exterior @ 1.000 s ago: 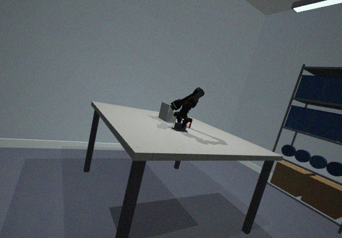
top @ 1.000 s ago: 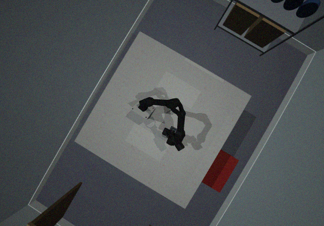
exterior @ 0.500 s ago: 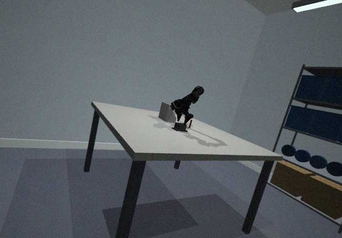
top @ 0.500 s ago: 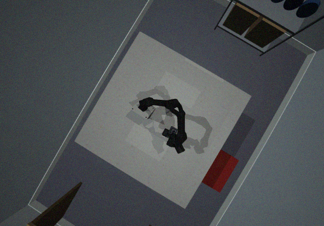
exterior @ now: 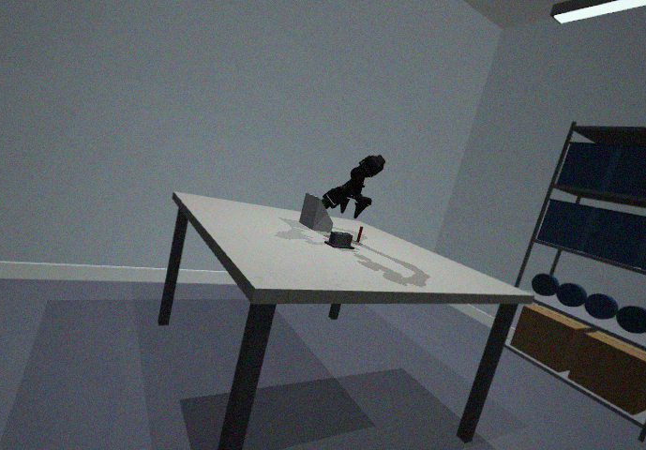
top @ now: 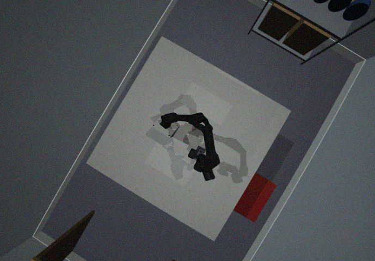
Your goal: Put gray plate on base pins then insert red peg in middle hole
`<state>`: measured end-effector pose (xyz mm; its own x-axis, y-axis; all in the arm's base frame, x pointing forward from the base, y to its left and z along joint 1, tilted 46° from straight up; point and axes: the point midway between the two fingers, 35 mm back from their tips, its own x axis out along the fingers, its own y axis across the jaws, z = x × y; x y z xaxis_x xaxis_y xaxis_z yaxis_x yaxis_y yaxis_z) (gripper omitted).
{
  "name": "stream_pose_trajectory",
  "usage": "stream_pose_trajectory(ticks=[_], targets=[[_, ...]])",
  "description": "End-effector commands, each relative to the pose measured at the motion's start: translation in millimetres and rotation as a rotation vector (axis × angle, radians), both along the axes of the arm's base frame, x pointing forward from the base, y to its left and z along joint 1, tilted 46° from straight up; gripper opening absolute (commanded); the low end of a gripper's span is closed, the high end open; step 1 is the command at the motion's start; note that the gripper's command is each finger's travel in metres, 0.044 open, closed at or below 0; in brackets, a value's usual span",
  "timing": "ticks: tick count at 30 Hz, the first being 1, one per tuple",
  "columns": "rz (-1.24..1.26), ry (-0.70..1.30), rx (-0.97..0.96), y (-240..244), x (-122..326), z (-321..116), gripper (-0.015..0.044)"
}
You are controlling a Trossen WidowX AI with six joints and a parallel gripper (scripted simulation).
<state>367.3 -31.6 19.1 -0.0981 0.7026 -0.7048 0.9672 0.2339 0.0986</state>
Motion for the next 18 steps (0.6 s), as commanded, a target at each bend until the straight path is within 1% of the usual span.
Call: stream_pose_trajectory(ticks=[1,6,10,14,18], targets=[[0.062,-0.065,0.004,25,-17,41,0.044],[0.146,-0.146,0.016,61,-57,85,0.044],[0.214,-0.211,0.029,86,-95,111,0.044],[0.279,-0.273,0.044,107,-136,128,0.044],[0.29,-0.284,0.047,109,-144,128,0.044]])
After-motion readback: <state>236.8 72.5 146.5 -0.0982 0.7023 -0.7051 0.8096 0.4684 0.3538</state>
